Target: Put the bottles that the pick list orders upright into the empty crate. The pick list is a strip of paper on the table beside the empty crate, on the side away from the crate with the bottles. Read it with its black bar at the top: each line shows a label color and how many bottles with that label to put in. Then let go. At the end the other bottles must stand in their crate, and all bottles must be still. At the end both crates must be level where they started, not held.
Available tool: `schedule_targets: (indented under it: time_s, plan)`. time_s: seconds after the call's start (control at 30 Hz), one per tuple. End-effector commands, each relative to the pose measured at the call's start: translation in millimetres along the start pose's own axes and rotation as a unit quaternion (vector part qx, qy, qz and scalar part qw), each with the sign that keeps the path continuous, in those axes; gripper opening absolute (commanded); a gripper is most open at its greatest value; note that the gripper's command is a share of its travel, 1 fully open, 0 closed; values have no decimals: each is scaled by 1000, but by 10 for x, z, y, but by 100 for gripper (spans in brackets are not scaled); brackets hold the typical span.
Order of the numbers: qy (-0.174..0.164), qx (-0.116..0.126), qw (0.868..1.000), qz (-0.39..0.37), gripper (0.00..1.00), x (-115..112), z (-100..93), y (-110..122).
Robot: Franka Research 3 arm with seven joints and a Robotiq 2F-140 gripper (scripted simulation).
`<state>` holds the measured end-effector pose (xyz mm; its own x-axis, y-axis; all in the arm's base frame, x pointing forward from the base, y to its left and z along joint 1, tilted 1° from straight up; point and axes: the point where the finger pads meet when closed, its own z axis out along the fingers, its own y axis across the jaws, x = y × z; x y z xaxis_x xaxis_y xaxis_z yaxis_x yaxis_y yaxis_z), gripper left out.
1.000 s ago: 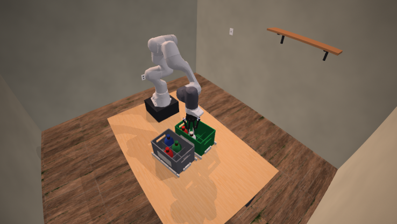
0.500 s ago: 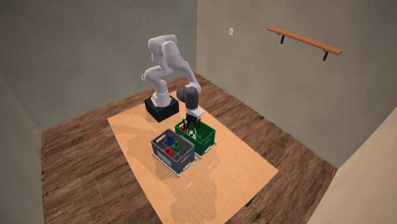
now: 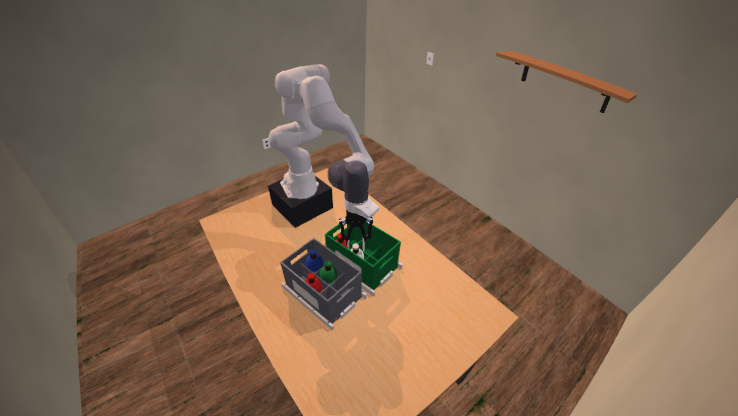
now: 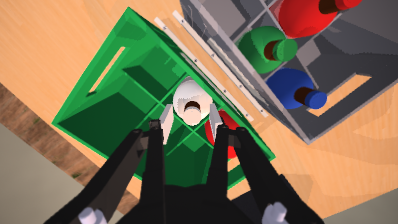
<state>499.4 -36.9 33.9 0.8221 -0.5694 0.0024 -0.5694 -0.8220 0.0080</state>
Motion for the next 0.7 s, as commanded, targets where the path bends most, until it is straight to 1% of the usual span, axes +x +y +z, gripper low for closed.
schedule_targets:
  time_s: [0.0,0.1,0.23,0.3,0.67]
  plan:
    - [2,0,1000,3,38,17,0,2]
    - [2,0,1000,3,38,17,0,2]
    - [2,0,1000,3,38,16,-106,2]
    - [2,0,1000,3,38,16,-106,2]
    - [2,0,1000,3,38,15,-400,2]
